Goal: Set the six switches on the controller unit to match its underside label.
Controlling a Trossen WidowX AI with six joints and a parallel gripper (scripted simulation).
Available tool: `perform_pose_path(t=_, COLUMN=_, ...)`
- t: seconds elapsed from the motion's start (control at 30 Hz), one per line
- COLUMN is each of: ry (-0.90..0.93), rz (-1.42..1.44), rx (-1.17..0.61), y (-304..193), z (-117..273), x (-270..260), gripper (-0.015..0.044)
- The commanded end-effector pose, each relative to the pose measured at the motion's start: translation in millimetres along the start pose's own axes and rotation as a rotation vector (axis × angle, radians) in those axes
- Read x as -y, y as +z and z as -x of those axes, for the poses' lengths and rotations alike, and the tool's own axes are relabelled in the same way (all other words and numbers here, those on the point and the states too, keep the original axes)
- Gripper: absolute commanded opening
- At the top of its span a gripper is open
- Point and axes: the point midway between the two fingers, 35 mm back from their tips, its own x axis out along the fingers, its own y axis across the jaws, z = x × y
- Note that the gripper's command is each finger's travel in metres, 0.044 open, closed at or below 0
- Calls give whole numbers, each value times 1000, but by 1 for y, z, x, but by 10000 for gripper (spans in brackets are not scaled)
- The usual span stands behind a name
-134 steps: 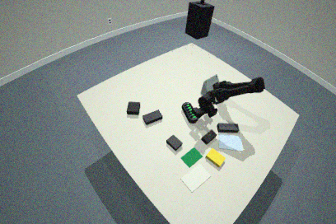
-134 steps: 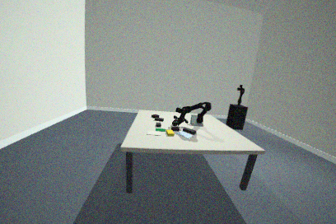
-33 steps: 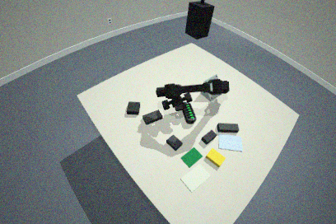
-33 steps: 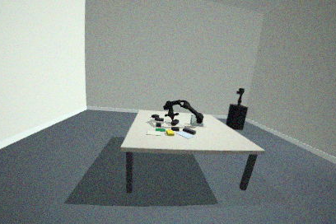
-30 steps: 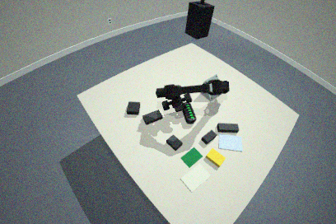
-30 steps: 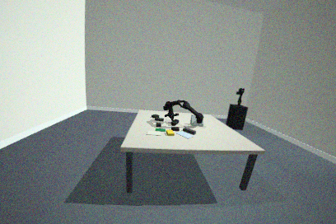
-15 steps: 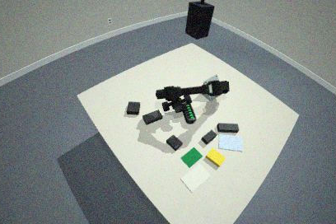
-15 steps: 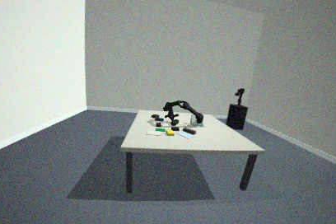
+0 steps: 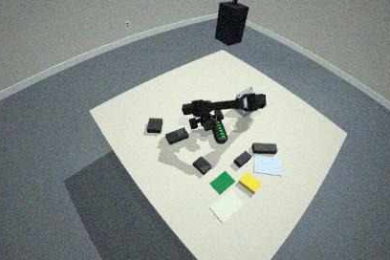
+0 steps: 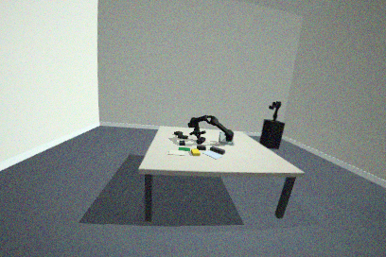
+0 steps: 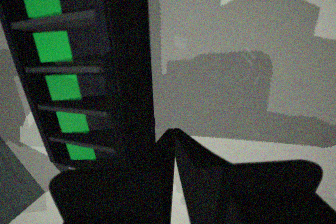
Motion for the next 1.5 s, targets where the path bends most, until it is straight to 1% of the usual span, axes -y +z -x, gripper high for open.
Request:
perform_pose_path(t=0.0, ry=-1, rz=-4, rx=5, y=1, z=-1, x=-2, gripper=0)
perform_pose_path(t=0.53, ry=-1, rz=-5, rx=5, y=1, z=-3, x=-10, gripper=0)
perform_pose_path(t=0.6, ry=-16, rz=-18, rx=2, y=0, z=10, x=-7, gripper=0)
perform_pose_path(t=0.7, ry=-49, rz=-89, rx=12, y=-1, z=47, x=-10, gripper=0)
perform_pose_path(t=0.9, ry=-59, rz=-92, rx=12, y=0, z=51, x=-13, gripper=0)
perform_pose_path(t=1.2, ry=-167, rz=-71, rx=8, y=13, z=59, x=-45, gripper=0)
perform_pose_path(t=1.47, ry=-264, rz=-50, rx=7, y=20, z=58, x=-77, gripper=0)
